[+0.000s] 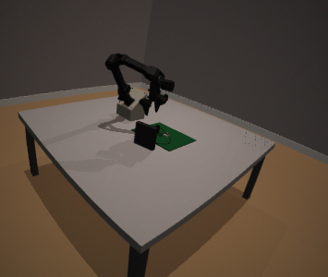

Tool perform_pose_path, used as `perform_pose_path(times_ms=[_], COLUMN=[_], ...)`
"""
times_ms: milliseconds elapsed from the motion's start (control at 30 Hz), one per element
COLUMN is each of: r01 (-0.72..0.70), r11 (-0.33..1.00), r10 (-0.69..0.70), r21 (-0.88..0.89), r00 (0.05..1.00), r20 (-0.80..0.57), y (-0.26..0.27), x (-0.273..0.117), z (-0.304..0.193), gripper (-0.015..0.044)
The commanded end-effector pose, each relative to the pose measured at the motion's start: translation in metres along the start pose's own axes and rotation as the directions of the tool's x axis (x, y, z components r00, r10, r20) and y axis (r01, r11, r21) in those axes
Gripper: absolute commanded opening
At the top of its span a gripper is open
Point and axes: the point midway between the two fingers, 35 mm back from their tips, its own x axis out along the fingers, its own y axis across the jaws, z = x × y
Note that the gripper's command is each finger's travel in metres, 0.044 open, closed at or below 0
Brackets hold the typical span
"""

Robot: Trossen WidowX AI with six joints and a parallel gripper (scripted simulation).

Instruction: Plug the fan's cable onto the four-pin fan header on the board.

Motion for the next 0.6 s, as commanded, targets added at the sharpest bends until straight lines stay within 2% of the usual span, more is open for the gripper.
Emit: perform_pose_path(times_ms=[0, 100, 567], r01=[0.007, 0.008, 0.008], r11=[0.807, 0.735, 0.735], r10=[-0.014, -0.019, -0.019], r21=[0.591, 0.678, 0.678], r00=[1.000, 1.000, 1.000], r20=[0.007, 0.009, 0.009], y=[0.0344, 0.0408, 0.0408], x=[-0.0431, -0.0506, -0.0506], z=[0.0249, 0.0277, 0.0277], gripper=[0.0440, 0.0440, 0.0440])
